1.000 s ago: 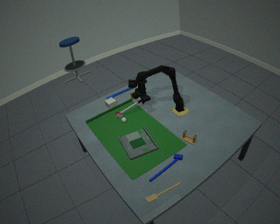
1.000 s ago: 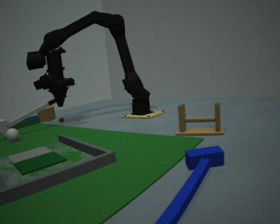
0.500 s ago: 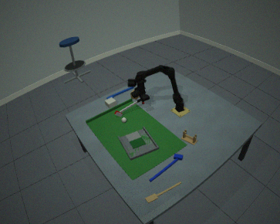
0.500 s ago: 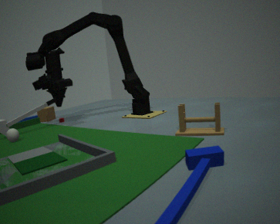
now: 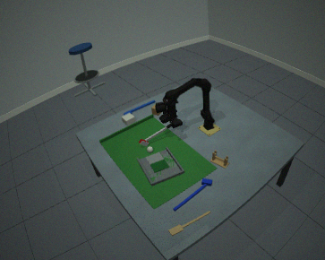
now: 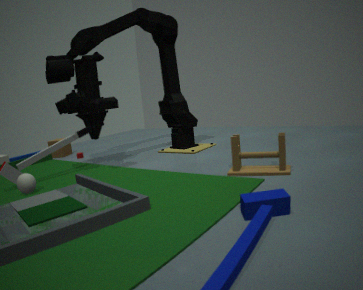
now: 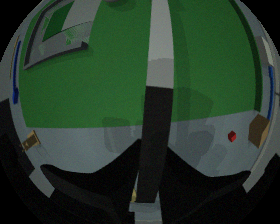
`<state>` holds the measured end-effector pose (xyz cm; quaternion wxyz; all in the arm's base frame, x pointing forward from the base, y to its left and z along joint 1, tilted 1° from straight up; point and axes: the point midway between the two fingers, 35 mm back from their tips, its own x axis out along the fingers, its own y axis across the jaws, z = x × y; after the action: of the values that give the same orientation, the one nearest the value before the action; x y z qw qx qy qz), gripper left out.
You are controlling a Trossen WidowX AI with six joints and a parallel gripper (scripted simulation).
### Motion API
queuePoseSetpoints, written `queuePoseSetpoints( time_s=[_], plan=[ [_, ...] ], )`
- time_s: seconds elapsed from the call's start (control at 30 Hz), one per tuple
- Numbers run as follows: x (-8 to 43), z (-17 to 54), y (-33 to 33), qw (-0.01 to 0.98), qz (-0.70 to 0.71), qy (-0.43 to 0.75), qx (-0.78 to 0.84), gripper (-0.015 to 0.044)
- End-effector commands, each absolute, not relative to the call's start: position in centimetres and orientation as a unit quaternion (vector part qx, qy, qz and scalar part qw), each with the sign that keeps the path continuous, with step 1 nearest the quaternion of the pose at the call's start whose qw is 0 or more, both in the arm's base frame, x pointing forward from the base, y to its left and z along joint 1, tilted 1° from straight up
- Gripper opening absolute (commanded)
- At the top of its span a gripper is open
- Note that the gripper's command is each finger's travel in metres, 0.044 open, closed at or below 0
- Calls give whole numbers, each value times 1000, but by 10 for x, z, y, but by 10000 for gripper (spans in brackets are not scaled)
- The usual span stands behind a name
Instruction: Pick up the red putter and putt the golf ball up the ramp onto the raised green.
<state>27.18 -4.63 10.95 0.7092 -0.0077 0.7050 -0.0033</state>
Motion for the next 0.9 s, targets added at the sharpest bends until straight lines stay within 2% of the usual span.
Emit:
queuePoseSetpoints(
  time_s=[0.0,0.47,0.87],
  plan=[
    [270,113,-44,711,-8,703,-3,0],
    [269,168,-43,711,-8,703,-3,0],
    [268,160,-43,706,-6,708,-3,0]
  ],
)
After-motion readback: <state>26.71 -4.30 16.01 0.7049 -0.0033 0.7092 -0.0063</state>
